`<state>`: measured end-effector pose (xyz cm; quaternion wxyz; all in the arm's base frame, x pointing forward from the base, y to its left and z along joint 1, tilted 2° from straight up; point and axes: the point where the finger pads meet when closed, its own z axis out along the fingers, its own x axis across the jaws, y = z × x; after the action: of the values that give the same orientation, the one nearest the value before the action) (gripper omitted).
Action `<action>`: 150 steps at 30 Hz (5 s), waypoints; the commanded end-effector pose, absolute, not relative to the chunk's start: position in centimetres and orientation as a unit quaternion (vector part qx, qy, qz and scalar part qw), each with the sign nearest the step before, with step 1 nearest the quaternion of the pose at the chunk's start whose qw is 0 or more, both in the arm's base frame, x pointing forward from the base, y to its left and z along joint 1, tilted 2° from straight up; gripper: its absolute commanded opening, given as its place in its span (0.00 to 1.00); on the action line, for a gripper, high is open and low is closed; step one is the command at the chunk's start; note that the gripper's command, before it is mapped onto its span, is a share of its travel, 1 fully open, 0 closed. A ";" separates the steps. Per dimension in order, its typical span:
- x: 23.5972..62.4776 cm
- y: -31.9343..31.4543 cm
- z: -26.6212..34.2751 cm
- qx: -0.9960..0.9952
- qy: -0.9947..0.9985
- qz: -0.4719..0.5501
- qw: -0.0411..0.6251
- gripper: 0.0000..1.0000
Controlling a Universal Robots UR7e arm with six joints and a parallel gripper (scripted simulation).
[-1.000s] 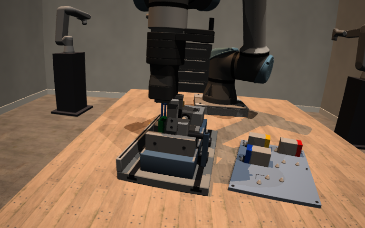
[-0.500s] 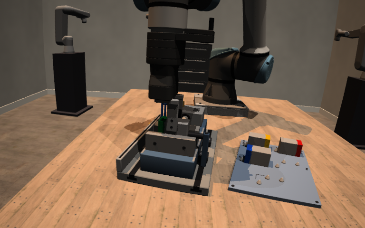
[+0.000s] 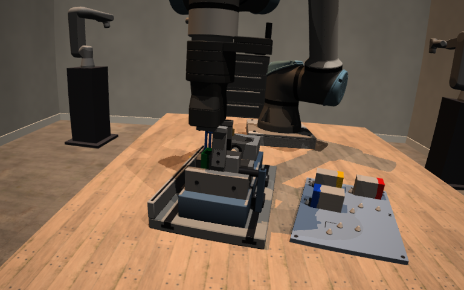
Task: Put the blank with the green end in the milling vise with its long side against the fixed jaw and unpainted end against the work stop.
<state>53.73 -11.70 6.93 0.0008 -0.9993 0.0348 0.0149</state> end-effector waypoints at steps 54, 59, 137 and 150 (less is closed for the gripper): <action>53.8 -11.8 6.7 -0.999 0.035 0.014 0.000 0.00; 53.8 -11.8 6.7 -0.999 0.035 0.014 0.000 0.00; 53.8 -11.8 7.0 -0.999 0.035 0.014 0.000 1.00; 53.8 -11.8 7.0 -0.999 0.035 0.014 0.000 1.00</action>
<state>53.74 -11.74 6.92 0.0007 -0.9993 0.0348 0.0148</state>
